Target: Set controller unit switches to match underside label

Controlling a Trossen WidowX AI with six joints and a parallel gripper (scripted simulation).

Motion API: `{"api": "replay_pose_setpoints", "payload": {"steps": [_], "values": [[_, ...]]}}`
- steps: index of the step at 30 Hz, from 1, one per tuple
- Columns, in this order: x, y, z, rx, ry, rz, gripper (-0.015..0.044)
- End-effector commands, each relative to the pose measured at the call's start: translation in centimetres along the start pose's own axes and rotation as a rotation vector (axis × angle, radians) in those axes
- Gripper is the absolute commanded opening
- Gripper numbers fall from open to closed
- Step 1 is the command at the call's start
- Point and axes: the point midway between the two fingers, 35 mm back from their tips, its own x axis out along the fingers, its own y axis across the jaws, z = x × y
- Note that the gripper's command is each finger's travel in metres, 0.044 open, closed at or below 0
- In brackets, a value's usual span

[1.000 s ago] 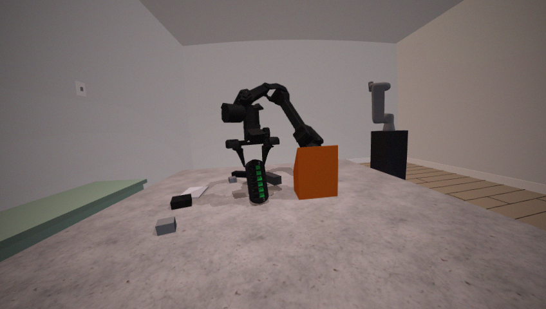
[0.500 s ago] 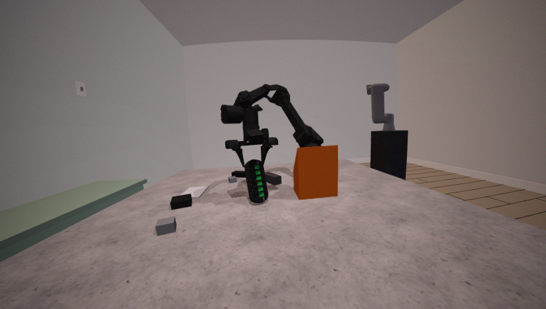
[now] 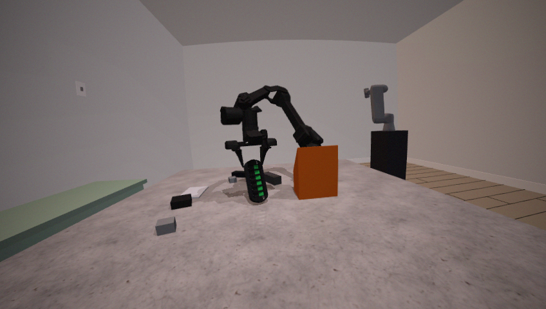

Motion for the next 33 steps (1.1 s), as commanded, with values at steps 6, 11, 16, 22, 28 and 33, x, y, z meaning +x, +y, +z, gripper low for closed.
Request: {"api": "replay_pose_setpoints", "payload": {"steps": [6, 11, 16, 22, 28, 33], "values": [[0.5, 0.1, -0.8, 0.0, 0.001, 0.007, 0.0338], [0.7, 0.1, -1.1, 0.0, 0.001, 0.008, 0.0338], [0.8, 0.1, -1.5, 0.0, 0.002, 0.008, 0.0338], [1.0, 0.1, -2.0, 0.0, 0.002, 0.008, 0.0338], [1.2, 0.1, -2.4, 0.0, 0.002, 0.008, 0.0338], [1.4, 0.1, -2.7, 0.0, 0.002, 0.008, 0.0338]]}}
